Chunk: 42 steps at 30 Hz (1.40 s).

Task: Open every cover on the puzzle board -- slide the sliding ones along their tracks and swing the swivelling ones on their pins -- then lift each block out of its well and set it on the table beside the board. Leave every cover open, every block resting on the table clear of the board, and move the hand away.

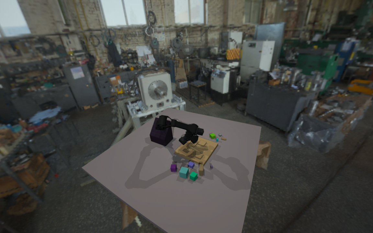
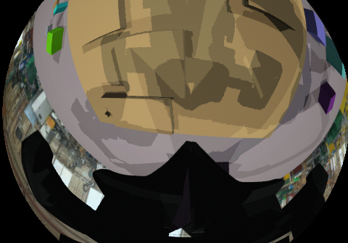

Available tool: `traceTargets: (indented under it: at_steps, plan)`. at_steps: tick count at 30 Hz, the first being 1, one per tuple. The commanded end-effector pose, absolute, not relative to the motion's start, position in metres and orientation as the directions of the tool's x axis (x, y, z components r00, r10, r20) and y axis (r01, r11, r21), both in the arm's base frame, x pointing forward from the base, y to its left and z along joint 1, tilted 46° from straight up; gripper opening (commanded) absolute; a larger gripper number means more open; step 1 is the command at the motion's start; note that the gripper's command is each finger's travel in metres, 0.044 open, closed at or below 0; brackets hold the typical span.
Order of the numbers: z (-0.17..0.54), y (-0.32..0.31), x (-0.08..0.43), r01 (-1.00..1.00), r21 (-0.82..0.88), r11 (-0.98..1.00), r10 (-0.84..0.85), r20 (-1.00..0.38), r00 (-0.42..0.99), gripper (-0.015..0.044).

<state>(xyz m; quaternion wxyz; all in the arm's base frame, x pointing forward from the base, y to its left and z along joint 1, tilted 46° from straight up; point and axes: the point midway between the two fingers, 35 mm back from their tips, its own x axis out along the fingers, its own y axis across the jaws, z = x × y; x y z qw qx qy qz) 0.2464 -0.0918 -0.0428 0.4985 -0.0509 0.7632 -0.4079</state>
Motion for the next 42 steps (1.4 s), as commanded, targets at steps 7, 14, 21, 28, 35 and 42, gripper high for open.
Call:
traceTargets:
  at_steps: [7,14,21,28,35,42]
  plan:
    - [-0.067,-0.067,0.291,0.263,-0.695,0.669,-0.620,-0.717,-0.318,0.0000]
    - [-0.082,-0.043,0.319,0.229,-0.709,0.667,-0.686,-0.705,-0.180,0.0000]
    - [-0.089,-0.029,0.331,0.215,-0.715,0.665,-0.711,-0.695,-0.110,0.0000]
    - [-0.089,-0.029,0.331,0.215,-0.715,0.665,-0.711,-0.695,-0.110,0.0000]
    - [-0.089,-0.029,0.331,0.215,-0.715,0.665,-0.711,-0.695,-0.110,0.0000]
    - [-0.089,-0.029,0.331,0.215,-0.715,0.665,-0.711,-0.695,-0.110,0.0000]
